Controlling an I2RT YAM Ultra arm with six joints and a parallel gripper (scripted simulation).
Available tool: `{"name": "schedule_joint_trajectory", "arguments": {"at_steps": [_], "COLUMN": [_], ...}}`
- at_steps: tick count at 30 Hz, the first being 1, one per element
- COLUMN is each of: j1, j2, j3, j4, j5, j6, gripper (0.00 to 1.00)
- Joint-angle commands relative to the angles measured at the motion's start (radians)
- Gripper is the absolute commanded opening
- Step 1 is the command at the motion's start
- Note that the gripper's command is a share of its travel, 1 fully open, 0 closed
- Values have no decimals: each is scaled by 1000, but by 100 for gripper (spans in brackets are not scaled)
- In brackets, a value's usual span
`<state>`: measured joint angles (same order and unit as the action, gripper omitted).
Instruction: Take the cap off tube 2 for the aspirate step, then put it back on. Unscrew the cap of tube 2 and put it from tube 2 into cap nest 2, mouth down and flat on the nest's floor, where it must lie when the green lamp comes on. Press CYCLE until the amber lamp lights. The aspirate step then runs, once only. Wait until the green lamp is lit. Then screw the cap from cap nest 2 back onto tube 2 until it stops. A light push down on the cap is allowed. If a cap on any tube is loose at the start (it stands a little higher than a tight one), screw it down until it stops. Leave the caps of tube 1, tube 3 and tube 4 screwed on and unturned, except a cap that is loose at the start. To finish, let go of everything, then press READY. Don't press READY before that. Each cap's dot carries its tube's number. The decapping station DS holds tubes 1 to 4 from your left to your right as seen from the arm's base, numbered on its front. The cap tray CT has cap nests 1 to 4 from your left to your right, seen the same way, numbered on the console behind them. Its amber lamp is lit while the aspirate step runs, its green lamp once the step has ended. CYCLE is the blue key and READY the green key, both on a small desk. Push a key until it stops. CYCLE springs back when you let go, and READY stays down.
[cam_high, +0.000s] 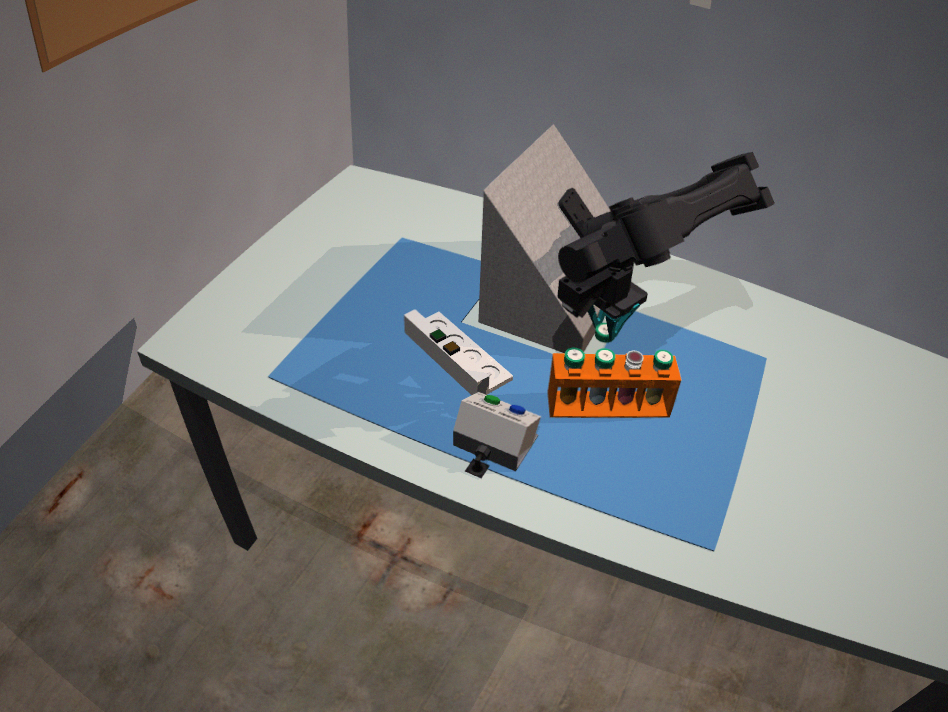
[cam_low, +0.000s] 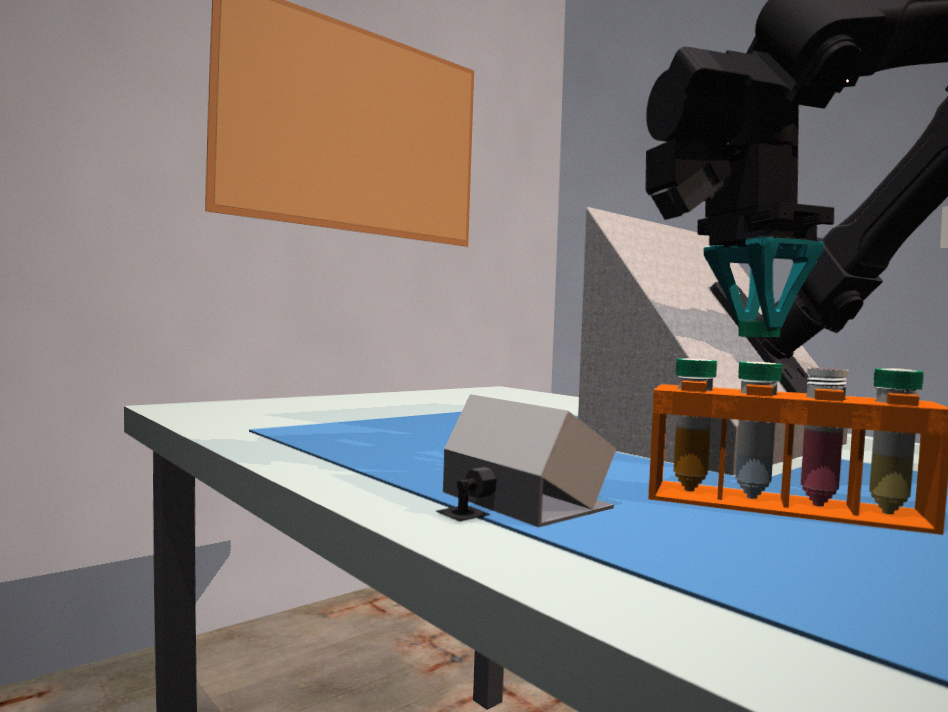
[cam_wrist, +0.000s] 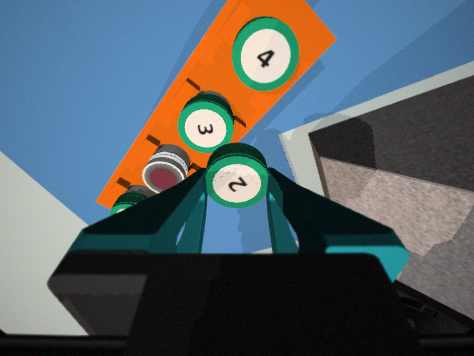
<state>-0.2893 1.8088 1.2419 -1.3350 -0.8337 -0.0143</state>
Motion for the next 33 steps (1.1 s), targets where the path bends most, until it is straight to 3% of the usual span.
{"name": "schedule_joint_trajectory", "arguments": {"at_steps": [1, 6, 8, 13, 23, 25, 30, 33], "j1": [-63, -140, -140, -211, -333, -333, -386, -387], "j2": [42, 156, 156, 280, 547, 547, 688, 690], "j3": [1, 13, 13, 51, 205, 205, 324, 325], "j4": [29, 58, 58, 84, 106, 106, 95, 94], "j5": [25, 54, 54, 85, 147, 147, 176, 177], "j6": [-28, -130, -130, -217, -357, -357, -413, -414], "gripper": [0, 0, 0, 0, 0, 0, 0, 0]}}
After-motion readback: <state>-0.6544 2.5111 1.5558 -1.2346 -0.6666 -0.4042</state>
